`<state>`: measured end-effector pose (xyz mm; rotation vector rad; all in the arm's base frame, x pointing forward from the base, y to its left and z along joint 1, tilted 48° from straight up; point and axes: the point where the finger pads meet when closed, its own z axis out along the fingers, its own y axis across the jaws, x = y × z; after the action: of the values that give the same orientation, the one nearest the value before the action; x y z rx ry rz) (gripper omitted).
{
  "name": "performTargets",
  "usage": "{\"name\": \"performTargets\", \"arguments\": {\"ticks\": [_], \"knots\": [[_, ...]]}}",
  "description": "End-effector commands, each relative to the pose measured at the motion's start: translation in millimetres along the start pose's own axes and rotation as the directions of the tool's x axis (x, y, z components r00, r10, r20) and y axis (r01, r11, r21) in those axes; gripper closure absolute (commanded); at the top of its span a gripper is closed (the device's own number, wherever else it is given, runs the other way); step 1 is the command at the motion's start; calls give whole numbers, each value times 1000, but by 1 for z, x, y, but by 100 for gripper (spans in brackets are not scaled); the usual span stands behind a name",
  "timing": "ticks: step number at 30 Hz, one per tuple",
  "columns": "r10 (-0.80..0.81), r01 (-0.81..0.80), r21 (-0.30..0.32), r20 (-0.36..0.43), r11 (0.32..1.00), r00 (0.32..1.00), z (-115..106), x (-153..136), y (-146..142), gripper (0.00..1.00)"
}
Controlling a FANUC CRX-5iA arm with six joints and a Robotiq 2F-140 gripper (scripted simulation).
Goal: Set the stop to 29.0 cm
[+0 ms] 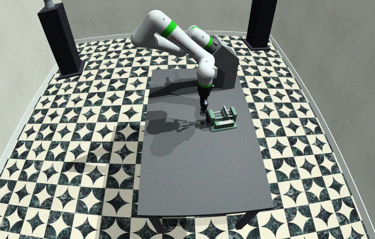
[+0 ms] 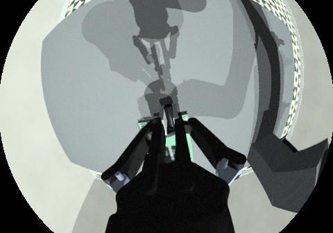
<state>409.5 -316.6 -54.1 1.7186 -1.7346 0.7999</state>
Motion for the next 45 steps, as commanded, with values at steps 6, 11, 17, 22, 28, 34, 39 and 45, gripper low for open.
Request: {"name": "performTargets", "arguments": {"ticks": [6, 11, 17, 22, 28, 34, 39, 45], "knots": [[0, 0, 0, 0, 1000, 1000, -7, 0, -18, 96], [0, 0, 0, 0, 1000, 1000, -6, 0, -29, 96], [0, 0, 0, 0, 1000, 1000, -3, 0, -37, 96], [0, 0, 0, 0, 1000, 1000, 4, 0, -45, 96], [0, 0, 0, 0, 1000, 1000, 15, 0, -52, 96], [0, 0, 0, 0, 1000, 1000, 22, 0, -53, 96], [0, 0, 0, 0, 1000, 1000, 29, 0, -53, 96], [0, 0, 0, 0, 1000, 1000, 37, 0, -51, 96]]}}
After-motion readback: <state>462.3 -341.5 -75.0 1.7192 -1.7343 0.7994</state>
